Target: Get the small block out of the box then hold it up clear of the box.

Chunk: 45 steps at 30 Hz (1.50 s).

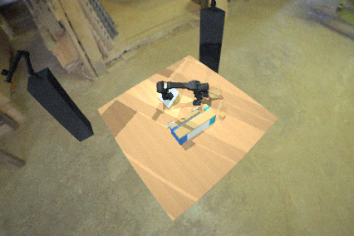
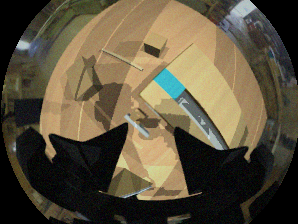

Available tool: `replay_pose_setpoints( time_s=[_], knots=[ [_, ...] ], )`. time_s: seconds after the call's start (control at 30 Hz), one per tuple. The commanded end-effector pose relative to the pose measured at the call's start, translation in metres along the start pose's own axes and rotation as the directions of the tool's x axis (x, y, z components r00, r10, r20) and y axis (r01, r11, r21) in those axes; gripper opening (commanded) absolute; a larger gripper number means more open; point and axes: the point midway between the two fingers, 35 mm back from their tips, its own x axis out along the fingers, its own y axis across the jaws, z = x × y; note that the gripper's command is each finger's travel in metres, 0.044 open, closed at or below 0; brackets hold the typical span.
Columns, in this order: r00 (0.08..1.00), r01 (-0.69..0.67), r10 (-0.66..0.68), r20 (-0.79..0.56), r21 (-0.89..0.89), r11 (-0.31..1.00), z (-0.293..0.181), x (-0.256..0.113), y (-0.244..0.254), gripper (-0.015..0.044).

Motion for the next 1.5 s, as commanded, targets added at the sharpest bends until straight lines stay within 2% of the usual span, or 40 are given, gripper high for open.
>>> replay_pose_setpoints(
  time_s=[0.0, 0.23, 0.43, 0.67, 0.9, 1.47],
  knots=[
    [0.992, 0.076, -0.124, 0.006, -0.817, 0.572, -0.002, 0.005, 0.019, 0.0285],
    [0.986, 0.055, -0.164, 0.02, -0.976, 0.212, -0.002, 0.004, 0.024, 0.0285],
    [0.979, 0.011, -0.2, 0.036, -0.992, -0.127, -0.002, 0.002, 0.028, 0.0285],
    [0.969, -0.072, -0.239, 0.055, -0.867, -0.492, -0.002, 0.0, 0.033, 0.0285],
    [0.96, -0.169, -0.269, 0.072, -0.615, -0.77, -0.002, -0.001, 0.037, 0.0285],
    [0.96, -0.177, -0.272, 0.074, -0.591, -0.787, -0.002, -0.001, 0.037, 0.0285]
  ],
)
